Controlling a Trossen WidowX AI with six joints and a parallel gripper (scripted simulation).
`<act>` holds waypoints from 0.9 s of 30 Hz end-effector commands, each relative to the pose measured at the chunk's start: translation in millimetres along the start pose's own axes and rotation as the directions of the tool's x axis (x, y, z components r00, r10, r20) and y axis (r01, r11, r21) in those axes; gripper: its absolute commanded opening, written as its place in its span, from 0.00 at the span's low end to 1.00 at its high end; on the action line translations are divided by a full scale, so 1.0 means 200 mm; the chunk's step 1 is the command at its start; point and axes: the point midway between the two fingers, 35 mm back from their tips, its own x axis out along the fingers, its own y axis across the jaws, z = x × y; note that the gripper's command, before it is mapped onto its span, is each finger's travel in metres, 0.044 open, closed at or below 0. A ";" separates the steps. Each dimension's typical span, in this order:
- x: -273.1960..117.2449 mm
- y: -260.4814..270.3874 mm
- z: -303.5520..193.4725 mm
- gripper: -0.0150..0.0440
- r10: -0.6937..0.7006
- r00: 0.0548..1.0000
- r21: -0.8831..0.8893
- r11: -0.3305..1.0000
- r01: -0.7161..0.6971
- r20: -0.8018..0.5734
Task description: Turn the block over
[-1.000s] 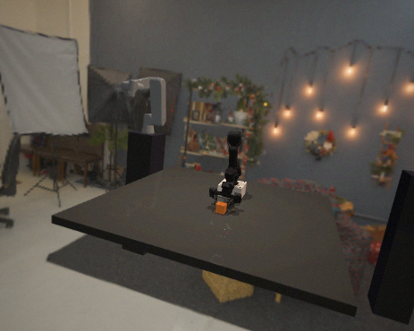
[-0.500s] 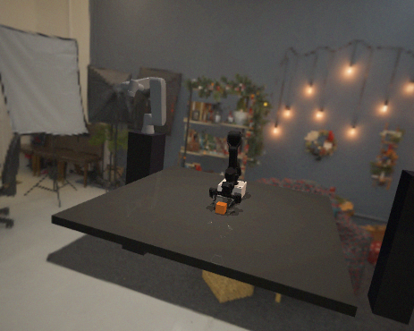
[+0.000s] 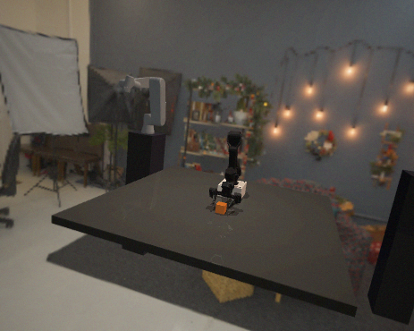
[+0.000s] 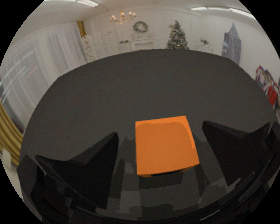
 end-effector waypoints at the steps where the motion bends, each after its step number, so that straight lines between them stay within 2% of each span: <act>1: 0.00 0.00 0.00 1.00 -0.004 1.000 -0.004 1.000 0.004 0.002; 5: 0.01 0.00 0.00 1.00 -0.003 1.000 -0.004 1.000 0.003 -0.018; 12: 0.04 0.02 0.09 1.00 0.001 0.974 -0.002 1.000 -0.001 -0.225; 17: -0.08 0.01 0.18 1.00 -0.001 0.928 -0.002 1.000 0.001 -0.372; 19: -0.13 0.01 0.27 1.00 0.001 0.926 0.005 1.000 0.001 -0.378; 23: -0.23 0.00 0.26 1.00 -0.004 0.887 -0.002 1.000 0.004 -0.462; 27: -0.24 0.00 0.25 1.00 -0.005 0.882 -0.003 1.000 0.004 -0.472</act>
